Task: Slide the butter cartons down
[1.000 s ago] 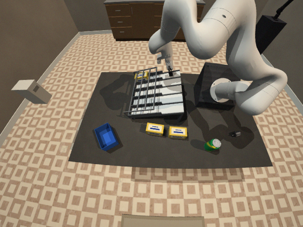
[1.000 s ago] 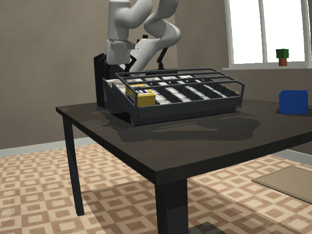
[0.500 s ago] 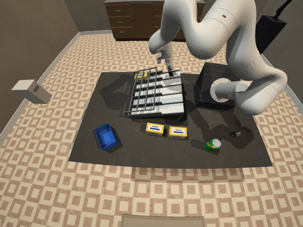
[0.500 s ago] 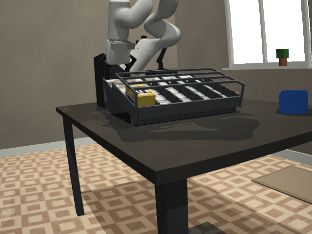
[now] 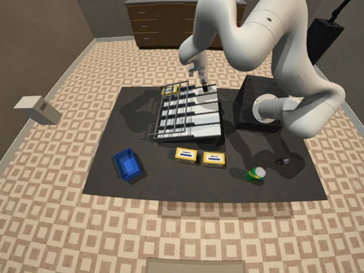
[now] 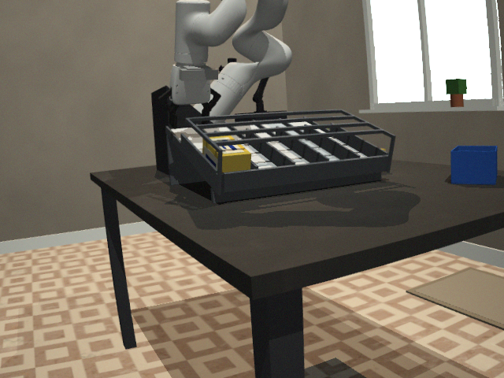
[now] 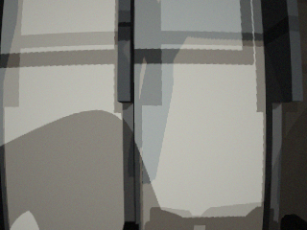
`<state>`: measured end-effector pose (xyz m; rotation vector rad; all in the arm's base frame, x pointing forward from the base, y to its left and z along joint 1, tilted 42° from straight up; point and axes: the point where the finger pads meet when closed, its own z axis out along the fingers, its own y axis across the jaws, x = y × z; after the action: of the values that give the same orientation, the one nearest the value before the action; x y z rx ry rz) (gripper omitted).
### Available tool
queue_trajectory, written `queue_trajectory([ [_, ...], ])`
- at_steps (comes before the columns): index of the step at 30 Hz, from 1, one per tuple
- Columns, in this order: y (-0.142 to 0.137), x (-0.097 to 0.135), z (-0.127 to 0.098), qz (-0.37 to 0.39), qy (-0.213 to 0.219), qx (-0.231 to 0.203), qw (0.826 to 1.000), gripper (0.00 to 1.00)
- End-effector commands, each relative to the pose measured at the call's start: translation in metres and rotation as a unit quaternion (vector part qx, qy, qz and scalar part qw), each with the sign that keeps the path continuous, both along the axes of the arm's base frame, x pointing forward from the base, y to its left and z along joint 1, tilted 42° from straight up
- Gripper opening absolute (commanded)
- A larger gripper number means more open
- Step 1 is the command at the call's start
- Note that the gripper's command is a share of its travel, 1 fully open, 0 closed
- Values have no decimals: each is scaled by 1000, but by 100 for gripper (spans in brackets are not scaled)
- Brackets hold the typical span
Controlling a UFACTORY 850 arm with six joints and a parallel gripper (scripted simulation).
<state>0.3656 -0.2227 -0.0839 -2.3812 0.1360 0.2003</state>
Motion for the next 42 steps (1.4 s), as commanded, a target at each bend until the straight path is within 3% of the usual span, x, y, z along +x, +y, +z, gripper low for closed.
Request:
queue_trajectory([
  [1,-1,1,0,0,-1,-1,1000,89],
  [42,-1,1,0,0,-1,-1,1000,92],
])
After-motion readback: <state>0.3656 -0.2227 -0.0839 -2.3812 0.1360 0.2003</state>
